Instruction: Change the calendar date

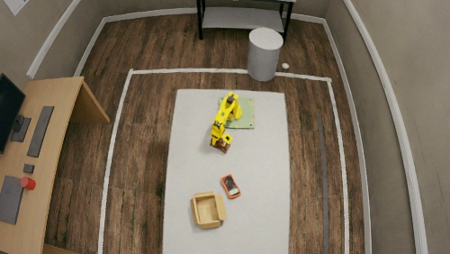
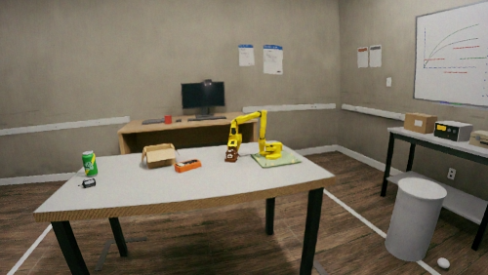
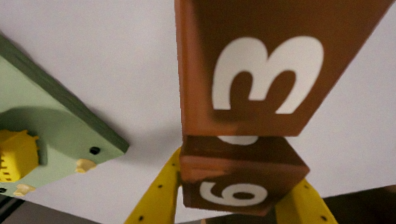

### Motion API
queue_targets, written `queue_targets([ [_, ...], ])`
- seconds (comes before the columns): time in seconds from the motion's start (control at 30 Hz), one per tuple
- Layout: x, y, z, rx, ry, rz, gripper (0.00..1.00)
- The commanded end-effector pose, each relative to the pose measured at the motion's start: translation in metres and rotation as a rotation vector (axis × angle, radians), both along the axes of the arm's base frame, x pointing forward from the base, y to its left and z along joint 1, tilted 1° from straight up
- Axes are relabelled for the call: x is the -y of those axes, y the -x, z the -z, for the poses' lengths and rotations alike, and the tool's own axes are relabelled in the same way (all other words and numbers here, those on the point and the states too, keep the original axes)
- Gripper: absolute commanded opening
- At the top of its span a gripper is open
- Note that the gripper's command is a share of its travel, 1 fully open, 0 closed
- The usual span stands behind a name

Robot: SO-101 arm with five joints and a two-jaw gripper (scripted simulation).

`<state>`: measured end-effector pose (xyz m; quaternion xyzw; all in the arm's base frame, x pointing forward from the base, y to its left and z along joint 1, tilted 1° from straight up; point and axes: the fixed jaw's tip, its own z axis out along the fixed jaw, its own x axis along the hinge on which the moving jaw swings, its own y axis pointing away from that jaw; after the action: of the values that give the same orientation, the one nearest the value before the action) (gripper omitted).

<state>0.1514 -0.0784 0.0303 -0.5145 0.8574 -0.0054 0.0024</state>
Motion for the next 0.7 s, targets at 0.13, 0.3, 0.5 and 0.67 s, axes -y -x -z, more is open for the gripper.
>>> queue_targets([
  [0.13,-0.0011,0.0024,0.0052,-0.013,-0.009,0.011,0.00],
  [0.3,-0.0011,0.0023,0.0081,-0.013,-0.009,0.011,0.00],
  [0.5,-0.0012,0.0023,0.0087,-0.013,-0.009,0.011,0.00],
  [0.67,-0.0012,0.0023,0.0087,-0.013,-0.009,0.011,0.06],
])
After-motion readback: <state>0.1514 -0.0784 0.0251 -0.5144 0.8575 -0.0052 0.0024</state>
